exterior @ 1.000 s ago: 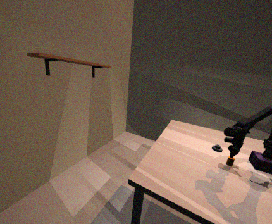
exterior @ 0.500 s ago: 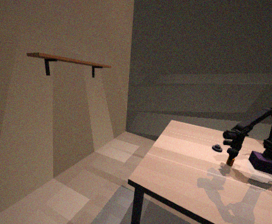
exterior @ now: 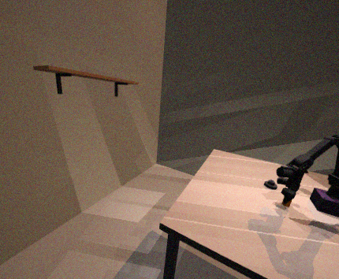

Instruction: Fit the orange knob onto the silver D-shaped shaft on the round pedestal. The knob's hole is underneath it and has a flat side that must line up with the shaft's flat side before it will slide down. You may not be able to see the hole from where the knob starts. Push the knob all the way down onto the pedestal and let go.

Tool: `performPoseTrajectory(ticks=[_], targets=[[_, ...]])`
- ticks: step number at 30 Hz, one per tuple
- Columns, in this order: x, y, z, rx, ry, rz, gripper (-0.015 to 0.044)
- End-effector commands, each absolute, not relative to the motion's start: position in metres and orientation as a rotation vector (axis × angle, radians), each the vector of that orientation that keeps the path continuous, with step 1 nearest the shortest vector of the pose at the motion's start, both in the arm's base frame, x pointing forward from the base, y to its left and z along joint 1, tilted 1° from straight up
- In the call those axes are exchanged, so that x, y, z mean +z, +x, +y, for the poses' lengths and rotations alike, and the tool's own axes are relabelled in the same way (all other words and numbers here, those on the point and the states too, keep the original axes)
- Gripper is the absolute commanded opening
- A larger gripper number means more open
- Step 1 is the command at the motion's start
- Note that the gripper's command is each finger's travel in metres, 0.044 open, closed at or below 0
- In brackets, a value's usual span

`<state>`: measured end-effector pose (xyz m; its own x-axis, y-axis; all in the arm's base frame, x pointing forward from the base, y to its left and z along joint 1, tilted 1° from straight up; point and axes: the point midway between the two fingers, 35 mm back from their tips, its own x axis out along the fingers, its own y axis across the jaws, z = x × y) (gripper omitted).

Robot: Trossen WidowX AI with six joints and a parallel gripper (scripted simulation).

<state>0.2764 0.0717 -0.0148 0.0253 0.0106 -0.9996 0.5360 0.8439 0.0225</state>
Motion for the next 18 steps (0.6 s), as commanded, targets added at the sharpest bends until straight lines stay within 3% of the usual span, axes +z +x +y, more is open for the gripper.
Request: performPoseTrajectory(ticks=[1, 14, 18], targets=[[-0.022, 0.275, 0.072, -0.43, 0.463, 1.508, 0.044], [-0.04, 0.273, 0.072, -0.43, 0.463, 1.508, 0.044], [-0.04, 0.273, 0.072, -0.43, 0.463, 1.508, 0.0335]])
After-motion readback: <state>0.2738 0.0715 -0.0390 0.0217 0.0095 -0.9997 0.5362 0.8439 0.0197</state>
